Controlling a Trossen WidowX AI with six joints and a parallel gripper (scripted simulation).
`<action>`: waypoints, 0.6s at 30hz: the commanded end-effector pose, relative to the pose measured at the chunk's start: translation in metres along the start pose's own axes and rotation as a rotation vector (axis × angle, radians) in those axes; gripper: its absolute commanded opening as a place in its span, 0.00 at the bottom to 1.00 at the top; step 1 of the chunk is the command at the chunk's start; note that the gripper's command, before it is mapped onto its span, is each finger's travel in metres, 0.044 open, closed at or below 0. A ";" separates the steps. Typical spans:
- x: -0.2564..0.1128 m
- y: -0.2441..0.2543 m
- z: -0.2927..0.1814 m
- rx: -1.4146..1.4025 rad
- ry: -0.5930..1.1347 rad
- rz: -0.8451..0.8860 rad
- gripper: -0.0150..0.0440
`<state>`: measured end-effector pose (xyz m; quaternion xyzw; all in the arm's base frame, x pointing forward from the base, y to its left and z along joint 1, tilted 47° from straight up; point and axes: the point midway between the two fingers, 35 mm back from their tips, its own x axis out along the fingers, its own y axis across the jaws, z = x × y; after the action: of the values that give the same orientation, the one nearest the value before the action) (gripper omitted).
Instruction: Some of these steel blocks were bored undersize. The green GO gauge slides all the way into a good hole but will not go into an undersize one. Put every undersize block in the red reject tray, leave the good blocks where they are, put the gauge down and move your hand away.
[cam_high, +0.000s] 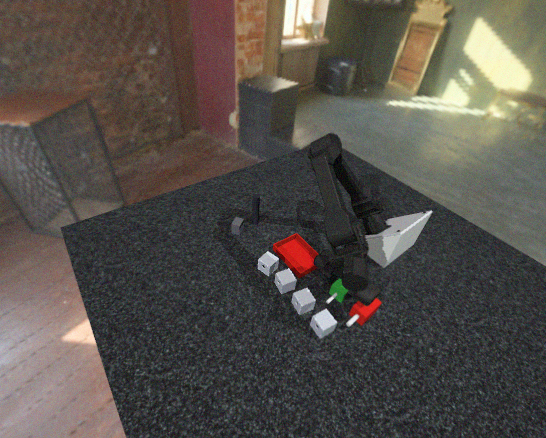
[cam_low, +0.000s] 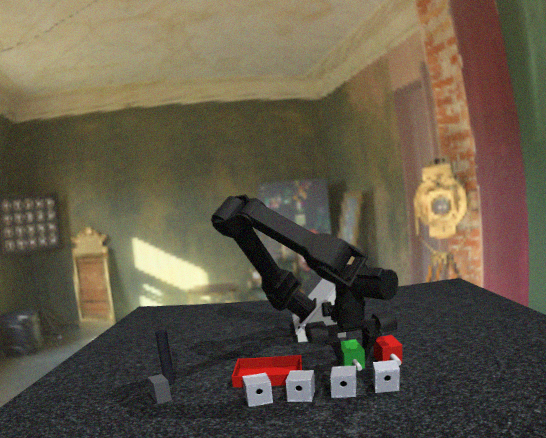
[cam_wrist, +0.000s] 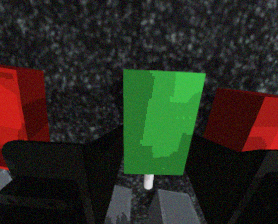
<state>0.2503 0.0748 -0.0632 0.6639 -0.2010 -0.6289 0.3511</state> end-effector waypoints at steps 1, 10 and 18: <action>-0.001 -0.001 -0.001 0.001 0.003 -0.001 0.79; -0.078 -0.002 0.001 -0.009 0.007 0.000 1.00; -0.074 0.012 -0.017 0.493 0.015 -0.013 0.81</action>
<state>0.2461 0.1238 -0.0137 0.7000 -0.2669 -0.6016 0.2774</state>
